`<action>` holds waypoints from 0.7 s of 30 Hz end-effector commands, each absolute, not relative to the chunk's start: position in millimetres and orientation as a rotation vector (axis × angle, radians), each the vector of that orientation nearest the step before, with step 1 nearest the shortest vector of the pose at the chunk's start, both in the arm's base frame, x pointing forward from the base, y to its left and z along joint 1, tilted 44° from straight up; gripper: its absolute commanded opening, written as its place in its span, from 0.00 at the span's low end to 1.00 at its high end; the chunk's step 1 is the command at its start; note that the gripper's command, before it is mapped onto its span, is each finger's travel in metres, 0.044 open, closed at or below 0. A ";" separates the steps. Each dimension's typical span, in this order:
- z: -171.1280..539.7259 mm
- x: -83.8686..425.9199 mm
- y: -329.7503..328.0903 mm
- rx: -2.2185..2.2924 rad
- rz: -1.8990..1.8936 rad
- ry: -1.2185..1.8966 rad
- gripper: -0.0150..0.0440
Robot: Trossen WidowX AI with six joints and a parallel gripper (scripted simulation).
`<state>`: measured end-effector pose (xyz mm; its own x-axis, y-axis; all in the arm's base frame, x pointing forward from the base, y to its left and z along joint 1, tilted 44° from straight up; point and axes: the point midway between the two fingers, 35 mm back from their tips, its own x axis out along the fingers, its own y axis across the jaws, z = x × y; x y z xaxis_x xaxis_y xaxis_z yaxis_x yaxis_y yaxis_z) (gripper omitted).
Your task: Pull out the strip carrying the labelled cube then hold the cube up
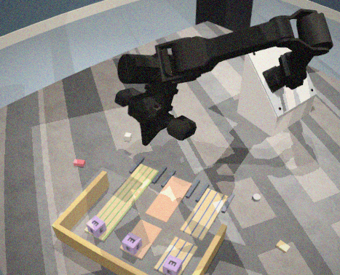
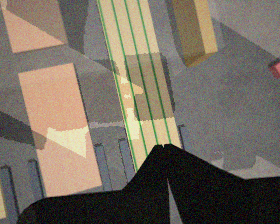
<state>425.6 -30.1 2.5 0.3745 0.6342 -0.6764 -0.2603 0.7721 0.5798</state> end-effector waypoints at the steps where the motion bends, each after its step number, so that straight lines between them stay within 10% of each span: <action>1: -35.6 436.2 -20.5 0.307 0.780 1.225 0.25; 21: -48.4 433.6 -5.0 0.282 0.852 1.277 0.25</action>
